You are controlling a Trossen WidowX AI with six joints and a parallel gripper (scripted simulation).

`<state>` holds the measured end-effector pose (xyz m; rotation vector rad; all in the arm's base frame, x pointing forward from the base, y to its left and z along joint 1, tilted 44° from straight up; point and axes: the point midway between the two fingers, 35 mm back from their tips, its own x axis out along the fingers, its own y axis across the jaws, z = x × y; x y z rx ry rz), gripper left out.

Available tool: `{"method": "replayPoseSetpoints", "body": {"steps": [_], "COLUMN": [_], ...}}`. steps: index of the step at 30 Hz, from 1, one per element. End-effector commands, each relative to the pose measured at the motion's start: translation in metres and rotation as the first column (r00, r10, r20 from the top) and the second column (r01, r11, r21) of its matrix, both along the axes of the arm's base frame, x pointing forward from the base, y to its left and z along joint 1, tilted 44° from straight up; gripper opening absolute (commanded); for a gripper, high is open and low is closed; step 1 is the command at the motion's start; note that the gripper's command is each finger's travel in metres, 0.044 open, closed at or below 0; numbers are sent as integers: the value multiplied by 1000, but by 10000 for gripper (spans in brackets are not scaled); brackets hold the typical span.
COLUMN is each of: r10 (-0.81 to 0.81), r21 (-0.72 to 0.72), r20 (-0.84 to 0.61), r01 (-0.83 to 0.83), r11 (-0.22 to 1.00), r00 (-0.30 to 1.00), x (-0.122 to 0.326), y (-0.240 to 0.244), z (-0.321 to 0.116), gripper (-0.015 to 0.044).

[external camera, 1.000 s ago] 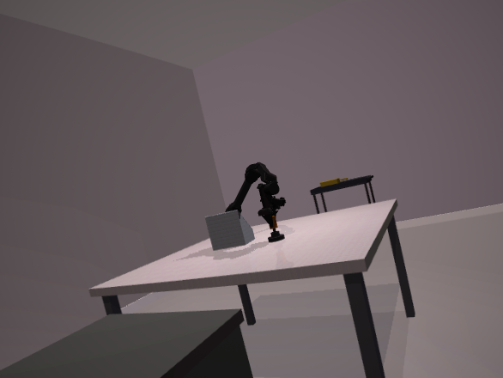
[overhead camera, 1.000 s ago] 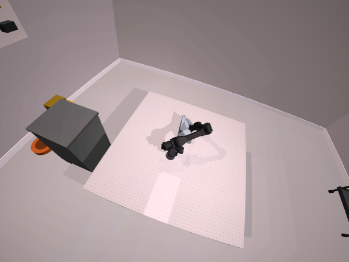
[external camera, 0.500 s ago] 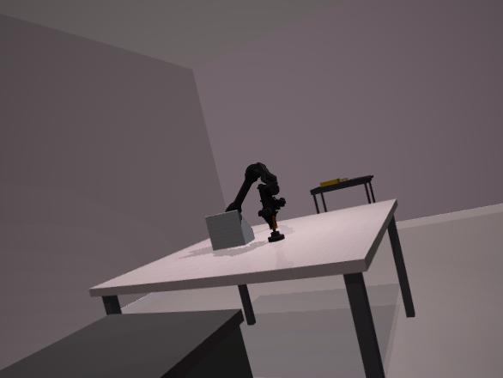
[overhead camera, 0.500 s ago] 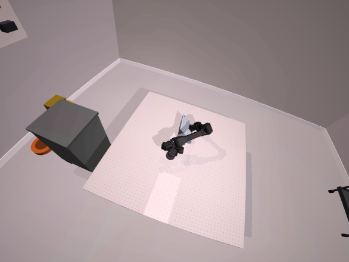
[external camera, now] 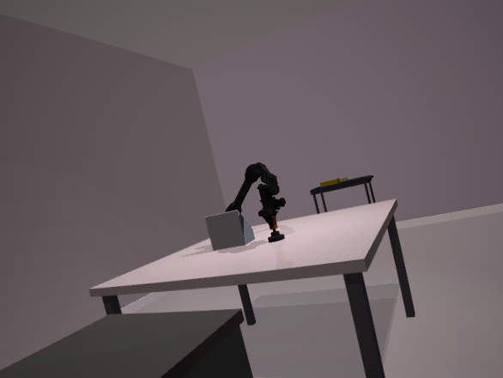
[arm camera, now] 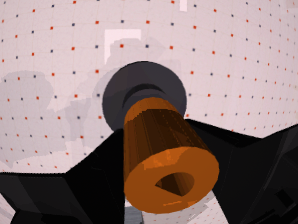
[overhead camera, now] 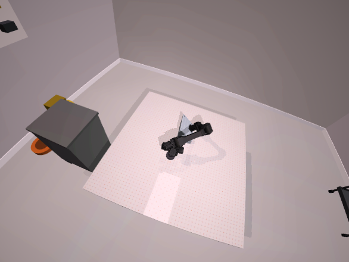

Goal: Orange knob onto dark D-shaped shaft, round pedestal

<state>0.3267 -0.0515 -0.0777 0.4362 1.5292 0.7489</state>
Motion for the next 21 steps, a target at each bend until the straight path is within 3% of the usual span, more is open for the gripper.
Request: {"method": "replayPoseSetpoints", "body": {"steps": [1,21], "r10": [-3,-32], "r21": [1,-3], "r20": [0,-26], "r01": [3,32], "r11": [1000,999], "r00": [1000,999], "x": [0,1], "y": [0,-1], "z": [0,0], "gripper": [0,0]}}
